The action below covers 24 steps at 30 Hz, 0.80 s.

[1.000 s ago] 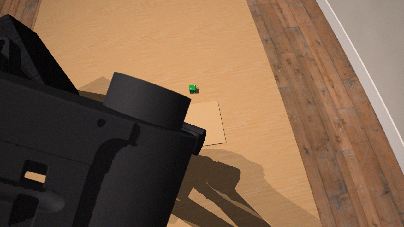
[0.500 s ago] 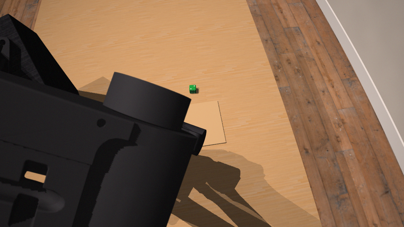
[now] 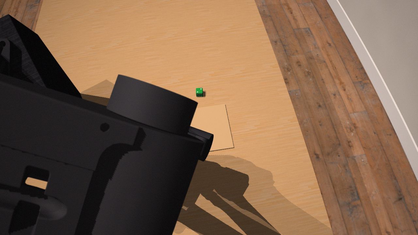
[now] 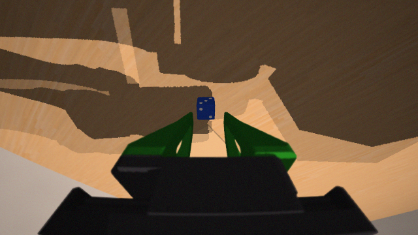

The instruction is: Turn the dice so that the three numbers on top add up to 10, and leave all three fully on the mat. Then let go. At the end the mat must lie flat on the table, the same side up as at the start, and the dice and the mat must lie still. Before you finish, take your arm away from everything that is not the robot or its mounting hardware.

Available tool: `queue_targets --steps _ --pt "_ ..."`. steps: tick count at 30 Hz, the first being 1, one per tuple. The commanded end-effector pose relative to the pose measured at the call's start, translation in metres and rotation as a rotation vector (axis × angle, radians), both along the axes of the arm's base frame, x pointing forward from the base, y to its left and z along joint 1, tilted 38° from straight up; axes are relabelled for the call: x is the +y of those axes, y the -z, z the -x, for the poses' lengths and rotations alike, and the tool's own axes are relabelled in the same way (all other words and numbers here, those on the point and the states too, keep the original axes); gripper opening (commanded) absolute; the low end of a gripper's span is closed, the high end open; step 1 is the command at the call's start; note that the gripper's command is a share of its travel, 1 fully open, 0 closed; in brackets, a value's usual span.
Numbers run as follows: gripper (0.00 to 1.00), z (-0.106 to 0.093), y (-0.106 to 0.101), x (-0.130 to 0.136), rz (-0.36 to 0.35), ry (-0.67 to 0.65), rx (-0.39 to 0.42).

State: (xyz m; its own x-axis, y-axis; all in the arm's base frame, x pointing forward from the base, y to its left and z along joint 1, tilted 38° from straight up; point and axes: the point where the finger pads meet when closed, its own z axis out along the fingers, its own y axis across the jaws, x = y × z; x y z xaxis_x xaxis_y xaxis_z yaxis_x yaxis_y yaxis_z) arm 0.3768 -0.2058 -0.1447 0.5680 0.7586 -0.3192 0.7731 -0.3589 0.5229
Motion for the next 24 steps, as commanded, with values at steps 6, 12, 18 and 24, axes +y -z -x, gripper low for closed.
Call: queue_targets --steps 6,12,18,24 --pt "0.34 -0.0065 -0.0028 -0.0024 0.011 -0.011 -0.014" --pt "0.34 -0.0079 -0.0057 -0.0017 0.009 -0.014 -0.008" --pt "0.34 -0.0101 -0.0089 -0.0014 0.01 -0.016 -0.008" --pt "0.34 -0.0081 -0.0082 -0.0007 0.008 -0.016 -0.005"
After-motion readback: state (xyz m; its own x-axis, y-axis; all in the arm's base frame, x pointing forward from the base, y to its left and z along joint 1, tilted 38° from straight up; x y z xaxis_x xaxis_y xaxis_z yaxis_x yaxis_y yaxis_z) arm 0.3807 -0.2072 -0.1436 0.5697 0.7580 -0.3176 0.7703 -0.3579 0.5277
